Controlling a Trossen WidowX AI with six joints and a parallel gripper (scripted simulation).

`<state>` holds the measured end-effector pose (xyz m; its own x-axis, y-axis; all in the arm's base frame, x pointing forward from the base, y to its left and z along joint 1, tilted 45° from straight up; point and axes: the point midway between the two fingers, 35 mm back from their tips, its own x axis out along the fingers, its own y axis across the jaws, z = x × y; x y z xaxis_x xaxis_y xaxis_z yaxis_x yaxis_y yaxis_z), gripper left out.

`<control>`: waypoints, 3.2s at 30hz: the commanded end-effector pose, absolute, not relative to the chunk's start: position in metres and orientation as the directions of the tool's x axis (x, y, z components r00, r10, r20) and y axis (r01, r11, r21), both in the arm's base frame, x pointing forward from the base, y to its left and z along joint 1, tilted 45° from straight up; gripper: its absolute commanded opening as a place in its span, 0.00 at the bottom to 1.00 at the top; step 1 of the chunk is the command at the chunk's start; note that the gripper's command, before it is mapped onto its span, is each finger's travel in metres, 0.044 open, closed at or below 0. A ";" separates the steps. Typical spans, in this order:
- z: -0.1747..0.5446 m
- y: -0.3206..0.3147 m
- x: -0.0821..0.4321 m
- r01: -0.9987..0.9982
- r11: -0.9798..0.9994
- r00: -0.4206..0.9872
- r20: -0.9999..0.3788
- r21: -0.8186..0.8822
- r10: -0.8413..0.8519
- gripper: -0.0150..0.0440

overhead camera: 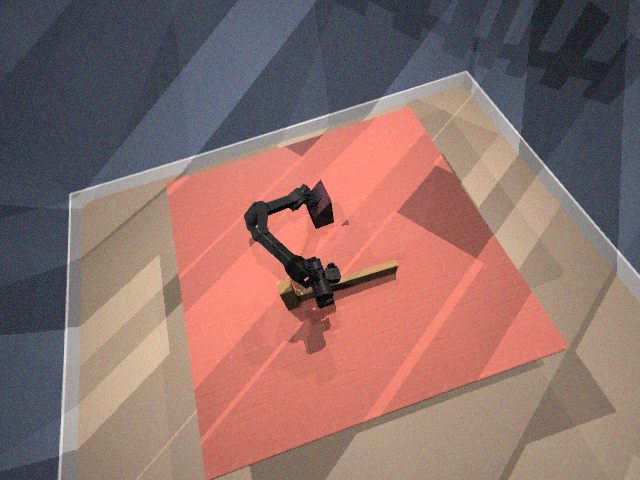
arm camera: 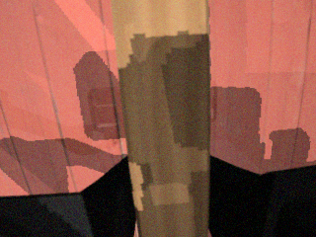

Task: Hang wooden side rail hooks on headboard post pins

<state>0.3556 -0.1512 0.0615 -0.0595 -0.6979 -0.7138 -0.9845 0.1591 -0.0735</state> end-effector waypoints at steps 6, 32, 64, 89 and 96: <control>0.063 -0.152 0.357 -0.984 0.157 -0.052 -0.709 -0.084 -0.703 0.25; 0.060 -0.156 0.356 -0.984 0.157 -0.052 -0.709 -0.084 -0.704 0.25; 0.057 -0.157 0.355 -0.985 0.155 -0.055 -0.715 -0.075 -0.697 0.52; 0.069 -0.113 0.361 -0.984 0.157 -0.052 -0.711 -0.083 -0.701 1.00; 0.064 -0.107 0.362 -0.984 0.157 -0.052 -0.711 -0.083 -0.701 1.00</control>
